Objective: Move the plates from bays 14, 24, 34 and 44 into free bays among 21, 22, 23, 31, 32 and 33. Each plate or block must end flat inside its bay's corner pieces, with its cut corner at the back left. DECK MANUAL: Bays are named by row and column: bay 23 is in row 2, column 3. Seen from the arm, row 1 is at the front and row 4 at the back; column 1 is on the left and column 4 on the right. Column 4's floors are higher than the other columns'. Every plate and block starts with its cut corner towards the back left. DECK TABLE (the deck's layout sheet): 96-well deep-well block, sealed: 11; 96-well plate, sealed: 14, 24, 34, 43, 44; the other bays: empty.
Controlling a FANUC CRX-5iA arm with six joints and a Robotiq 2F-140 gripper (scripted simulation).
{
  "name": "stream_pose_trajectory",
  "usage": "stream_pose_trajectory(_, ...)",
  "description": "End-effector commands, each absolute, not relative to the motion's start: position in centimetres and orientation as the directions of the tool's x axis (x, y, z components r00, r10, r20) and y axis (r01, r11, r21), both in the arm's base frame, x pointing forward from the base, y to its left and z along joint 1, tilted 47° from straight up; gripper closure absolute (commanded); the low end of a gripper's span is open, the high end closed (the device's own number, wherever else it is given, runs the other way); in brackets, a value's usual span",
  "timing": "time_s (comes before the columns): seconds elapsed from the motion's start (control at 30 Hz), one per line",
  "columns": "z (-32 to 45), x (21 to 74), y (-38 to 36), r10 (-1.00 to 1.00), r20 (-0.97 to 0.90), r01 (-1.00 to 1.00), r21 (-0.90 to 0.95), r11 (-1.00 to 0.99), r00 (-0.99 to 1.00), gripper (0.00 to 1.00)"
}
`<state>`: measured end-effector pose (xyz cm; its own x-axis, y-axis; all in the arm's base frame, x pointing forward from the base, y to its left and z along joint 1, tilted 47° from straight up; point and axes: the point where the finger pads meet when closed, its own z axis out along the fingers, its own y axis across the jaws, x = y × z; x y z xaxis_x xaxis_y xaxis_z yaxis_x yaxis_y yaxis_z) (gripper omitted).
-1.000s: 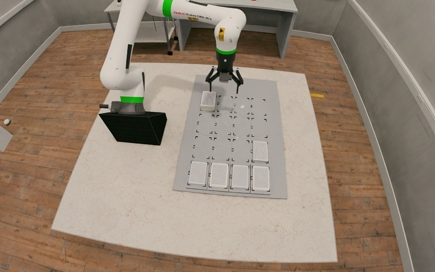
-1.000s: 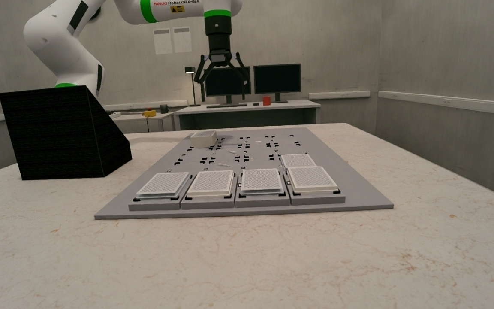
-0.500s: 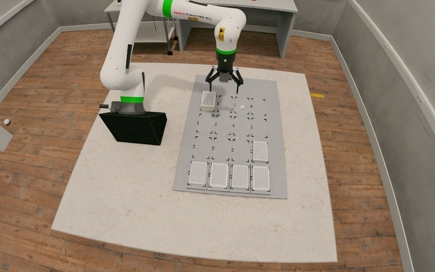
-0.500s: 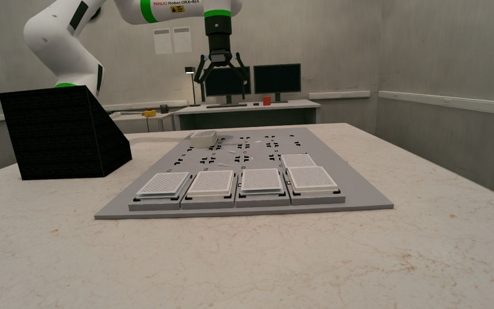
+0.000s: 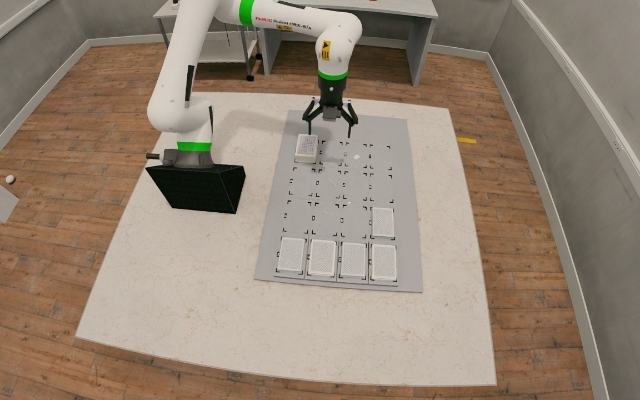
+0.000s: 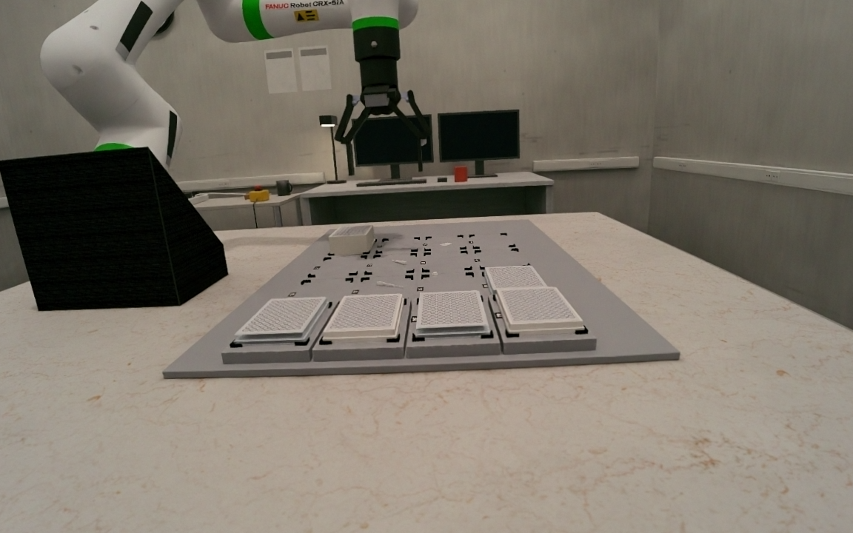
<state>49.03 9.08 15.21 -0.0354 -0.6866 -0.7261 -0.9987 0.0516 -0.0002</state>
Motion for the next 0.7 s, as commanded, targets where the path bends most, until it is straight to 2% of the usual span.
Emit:
stream_pose_trajectory(0.0,15.3,49.5,9.0,-0.687,-0.725,-0.999,-0.002,0.053,-0.035,0.00)
stream_pose_trajectory(0.67,15.3,56.7,8.6,-0.687,-0.725,-0.999,-0.002,0.053,-0.035,0.00)
